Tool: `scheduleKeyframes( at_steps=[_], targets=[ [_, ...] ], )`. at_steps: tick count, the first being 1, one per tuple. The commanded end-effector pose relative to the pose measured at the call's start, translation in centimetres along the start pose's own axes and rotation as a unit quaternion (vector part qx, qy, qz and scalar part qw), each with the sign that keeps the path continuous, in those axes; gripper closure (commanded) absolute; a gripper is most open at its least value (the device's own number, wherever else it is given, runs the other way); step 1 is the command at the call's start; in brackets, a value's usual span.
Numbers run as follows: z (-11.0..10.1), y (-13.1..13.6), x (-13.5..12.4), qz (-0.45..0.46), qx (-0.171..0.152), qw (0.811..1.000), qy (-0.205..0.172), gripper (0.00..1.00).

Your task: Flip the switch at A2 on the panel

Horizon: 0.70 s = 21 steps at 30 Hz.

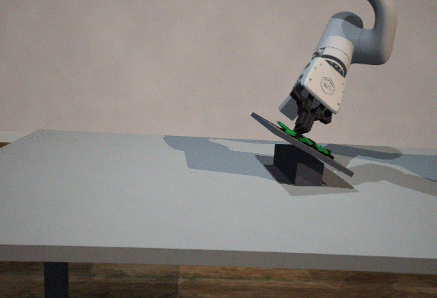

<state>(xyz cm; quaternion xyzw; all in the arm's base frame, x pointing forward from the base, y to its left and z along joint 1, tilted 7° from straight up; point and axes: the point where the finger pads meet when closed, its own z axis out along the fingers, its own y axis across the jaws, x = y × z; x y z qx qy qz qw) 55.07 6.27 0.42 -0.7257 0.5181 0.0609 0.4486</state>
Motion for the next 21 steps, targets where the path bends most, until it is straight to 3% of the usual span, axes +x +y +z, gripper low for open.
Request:
scheduleKeyframes(
  at_steps=[1, 11, 21],
  targets=[
    [-0.2, -0.1, -0.1, -0.001, 0.001, 1.000, 0.000, 1.00],
    [-2.2, -0.1, -1.5, -0.001, 0.001, 1.000, 0.000, 1.00],
    [-2.4, -0.1, -1.6, -0.001, 0.001, 1.000, 0.000, 1.00]
  ],
)
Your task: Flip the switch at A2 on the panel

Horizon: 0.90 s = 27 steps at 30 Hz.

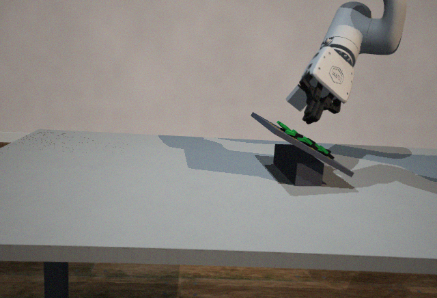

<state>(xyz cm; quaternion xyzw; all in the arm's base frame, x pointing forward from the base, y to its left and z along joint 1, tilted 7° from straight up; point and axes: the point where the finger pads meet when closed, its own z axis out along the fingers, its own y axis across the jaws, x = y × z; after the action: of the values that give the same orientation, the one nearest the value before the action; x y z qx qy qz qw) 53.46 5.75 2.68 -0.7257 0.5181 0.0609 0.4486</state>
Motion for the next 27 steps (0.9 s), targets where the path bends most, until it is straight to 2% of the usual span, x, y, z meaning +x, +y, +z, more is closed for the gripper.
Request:
scheduleKeyframes(
  at_steps=[1, 12, 22, 27],
  targets=[
    [-0.1, -0.1, 0.0, -0.001, 0.001, 1.000, 0.000, 1.00],
    [-0.2, -0.1, -0.1, -0.001, 0.001, 1.000, 0.000, 1.00],
    [-2.3, 0.0, -1.6, -0.001, 0.001, 1.000, 0.000, 1.00],
    [-2.3, 0.0, -1.6, -0.001, 0.001, 1.000, 0.000, 1.00]
  ],
)
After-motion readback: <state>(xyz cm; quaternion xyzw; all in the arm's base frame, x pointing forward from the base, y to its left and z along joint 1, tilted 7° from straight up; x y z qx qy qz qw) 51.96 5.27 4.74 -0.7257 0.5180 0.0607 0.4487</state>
